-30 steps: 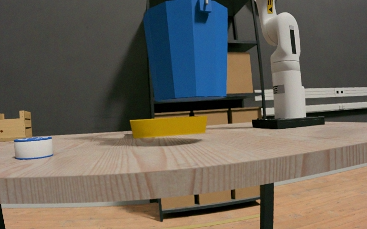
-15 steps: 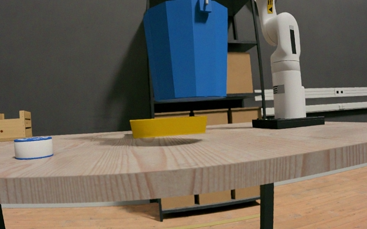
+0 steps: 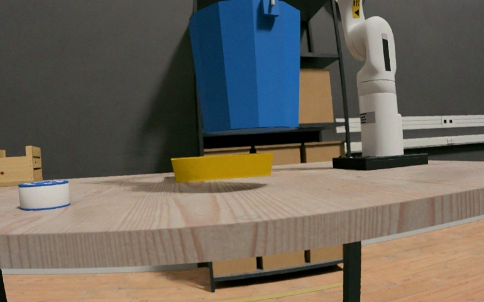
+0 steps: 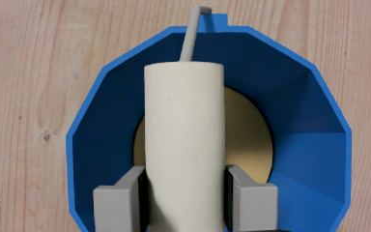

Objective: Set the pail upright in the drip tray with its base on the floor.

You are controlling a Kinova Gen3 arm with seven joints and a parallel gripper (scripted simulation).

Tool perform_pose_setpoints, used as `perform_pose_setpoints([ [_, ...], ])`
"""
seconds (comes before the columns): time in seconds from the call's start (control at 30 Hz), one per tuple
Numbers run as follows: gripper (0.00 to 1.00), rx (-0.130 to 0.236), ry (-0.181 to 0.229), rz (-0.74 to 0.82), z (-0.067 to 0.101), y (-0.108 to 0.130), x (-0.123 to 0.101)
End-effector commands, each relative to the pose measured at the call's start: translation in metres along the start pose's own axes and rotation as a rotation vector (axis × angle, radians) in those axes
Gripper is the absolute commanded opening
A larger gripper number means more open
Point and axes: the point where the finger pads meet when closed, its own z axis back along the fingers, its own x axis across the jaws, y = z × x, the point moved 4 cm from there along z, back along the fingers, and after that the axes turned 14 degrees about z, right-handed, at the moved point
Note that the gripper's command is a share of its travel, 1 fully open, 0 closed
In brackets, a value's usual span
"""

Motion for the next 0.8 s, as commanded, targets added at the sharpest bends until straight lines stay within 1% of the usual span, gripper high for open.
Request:
perform_pose_setpoints([
  [0.0,0.00,0.004,-0.010,0.006,0.006,0.001,0.000],
  [0.4,0.00,0.005,-0.010,0.010,0.006,-0.002,-0.001],
  [0.77,0.00,0.006,-0.010,0.012,0.004,-0.009,-0.004],
])
